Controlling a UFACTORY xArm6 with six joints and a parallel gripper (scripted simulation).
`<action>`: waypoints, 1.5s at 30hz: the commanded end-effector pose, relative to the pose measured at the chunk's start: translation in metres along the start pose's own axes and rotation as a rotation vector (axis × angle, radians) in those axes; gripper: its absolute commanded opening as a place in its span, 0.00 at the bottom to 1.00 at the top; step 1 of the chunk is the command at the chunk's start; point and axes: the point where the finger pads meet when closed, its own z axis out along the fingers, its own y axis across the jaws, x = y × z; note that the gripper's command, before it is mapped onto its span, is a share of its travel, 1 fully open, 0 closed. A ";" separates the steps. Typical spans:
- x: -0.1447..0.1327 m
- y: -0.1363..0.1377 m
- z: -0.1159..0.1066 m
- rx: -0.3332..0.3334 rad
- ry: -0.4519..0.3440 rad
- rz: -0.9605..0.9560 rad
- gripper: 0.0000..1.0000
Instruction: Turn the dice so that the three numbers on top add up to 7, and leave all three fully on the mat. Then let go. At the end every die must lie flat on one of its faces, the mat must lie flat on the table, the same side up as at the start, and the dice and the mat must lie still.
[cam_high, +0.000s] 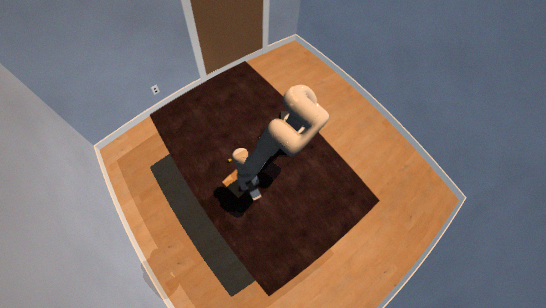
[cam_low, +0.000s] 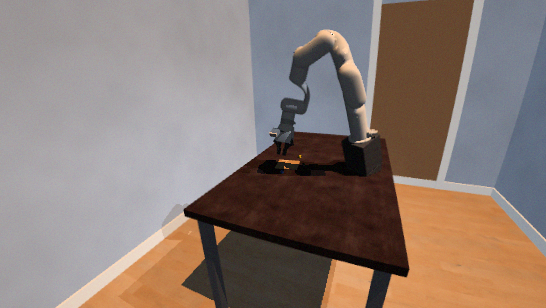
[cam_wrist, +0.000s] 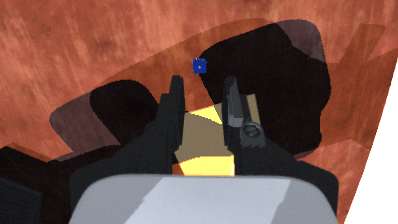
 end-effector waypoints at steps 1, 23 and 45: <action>0.004 -0.003 0.002 0.029 -0.148 0.012 0.31; 0.020 -0.001 0.000 0.020 -0.367 0.007 1.00; 0.012 0.000 0.012 -0.054 -0.359 0.422 1.00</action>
